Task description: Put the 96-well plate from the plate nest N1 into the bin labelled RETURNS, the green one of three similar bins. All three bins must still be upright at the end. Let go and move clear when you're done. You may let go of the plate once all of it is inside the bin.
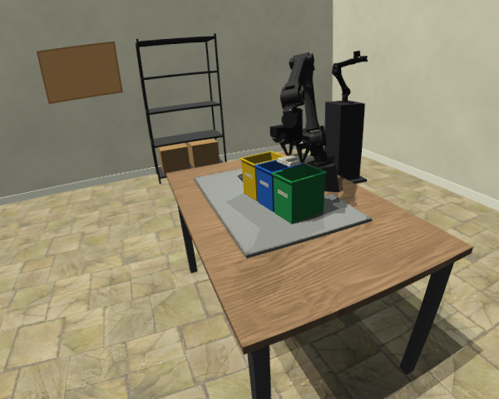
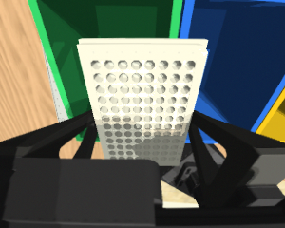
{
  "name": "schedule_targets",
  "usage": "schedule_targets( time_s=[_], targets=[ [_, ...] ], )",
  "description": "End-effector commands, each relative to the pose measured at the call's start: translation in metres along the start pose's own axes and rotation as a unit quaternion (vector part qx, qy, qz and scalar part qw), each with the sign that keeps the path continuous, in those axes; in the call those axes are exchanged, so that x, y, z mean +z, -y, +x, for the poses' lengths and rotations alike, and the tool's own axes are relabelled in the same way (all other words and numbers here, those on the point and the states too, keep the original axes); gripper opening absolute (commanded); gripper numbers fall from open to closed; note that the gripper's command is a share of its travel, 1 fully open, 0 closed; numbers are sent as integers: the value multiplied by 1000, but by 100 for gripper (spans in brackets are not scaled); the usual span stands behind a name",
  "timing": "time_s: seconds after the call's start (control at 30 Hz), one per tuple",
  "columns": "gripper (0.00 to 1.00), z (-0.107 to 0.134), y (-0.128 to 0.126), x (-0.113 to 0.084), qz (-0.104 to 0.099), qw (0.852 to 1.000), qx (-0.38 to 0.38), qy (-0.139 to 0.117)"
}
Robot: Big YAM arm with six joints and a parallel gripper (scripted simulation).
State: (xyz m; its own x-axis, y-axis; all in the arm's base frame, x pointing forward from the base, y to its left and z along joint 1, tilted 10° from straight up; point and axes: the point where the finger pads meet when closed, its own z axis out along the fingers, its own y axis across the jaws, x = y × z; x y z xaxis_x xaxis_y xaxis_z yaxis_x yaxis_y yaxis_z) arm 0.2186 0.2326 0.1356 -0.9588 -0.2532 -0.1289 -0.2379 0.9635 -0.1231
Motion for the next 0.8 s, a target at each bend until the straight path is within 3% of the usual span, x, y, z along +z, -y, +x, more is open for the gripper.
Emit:
schedule_targets(
  time_s=[0.0, 0.27, 0.77],
  targets=[
    [0, -23, -25, -18, -17, 999, 14, 25],
    [0, -27, -53, -18, -18, 999, 14, 24],
    [0, -33, -44, -18, -17, 999, 27, 23]
  ],
)
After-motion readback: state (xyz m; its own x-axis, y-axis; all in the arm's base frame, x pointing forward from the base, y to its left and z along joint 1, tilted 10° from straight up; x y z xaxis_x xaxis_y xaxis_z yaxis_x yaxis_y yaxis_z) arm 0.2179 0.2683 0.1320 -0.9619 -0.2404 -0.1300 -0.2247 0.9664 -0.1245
